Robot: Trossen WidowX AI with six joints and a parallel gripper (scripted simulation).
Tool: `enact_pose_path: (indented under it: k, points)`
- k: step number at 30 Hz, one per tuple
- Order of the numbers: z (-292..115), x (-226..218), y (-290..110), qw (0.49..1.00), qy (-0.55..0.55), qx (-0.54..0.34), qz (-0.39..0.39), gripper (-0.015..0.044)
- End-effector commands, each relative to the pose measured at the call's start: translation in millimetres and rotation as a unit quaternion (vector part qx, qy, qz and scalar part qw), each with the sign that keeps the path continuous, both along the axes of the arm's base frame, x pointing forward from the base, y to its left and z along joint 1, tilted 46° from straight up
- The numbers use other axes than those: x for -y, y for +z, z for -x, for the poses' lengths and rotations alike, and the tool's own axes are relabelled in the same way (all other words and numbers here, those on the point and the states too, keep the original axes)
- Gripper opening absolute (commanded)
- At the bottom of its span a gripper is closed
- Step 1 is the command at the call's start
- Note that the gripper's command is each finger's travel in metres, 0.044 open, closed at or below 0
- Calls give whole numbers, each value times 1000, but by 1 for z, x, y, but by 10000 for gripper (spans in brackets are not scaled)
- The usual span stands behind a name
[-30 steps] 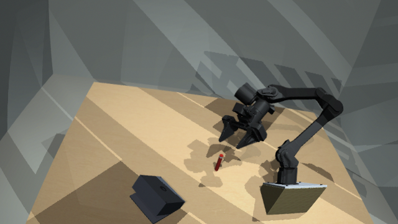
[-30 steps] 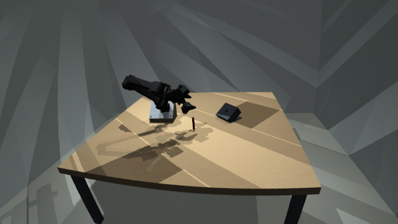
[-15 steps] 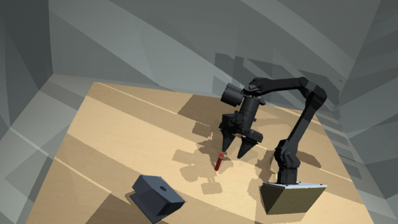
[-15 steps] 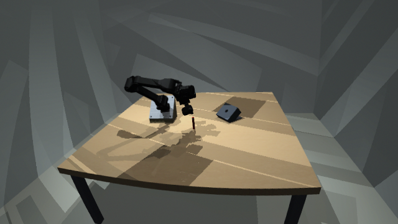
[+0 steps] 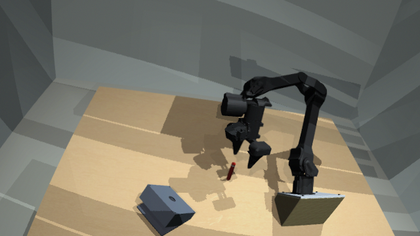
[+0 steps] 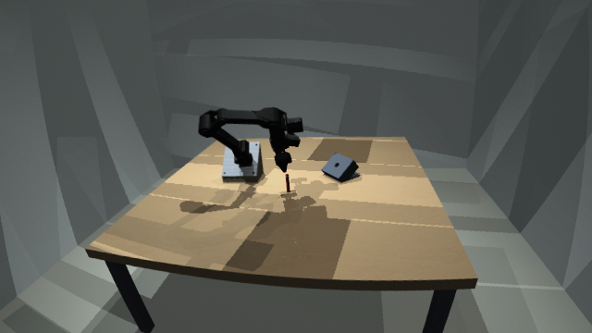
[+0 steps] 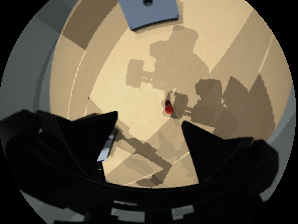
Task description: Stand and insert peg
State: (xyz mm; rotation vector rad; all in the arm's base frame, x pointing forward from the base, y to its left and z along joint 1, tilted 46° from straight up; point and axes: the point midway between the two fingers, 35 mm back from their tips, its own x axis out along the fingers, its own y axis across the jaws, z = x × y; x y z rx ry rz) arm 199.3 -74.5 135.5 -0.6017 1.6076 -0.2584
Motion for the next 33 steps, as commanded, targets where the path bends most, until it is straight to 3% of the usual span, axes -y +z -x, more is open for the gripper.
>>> enact_pose_path:
  k: [1,7,33]
  points:
    - [-6,2,5,998,2,-19,53,440]
    - [-18,1,13,992,14,-36,124,440]
    - [-17,24,-9,992,-13,-14,124,440]
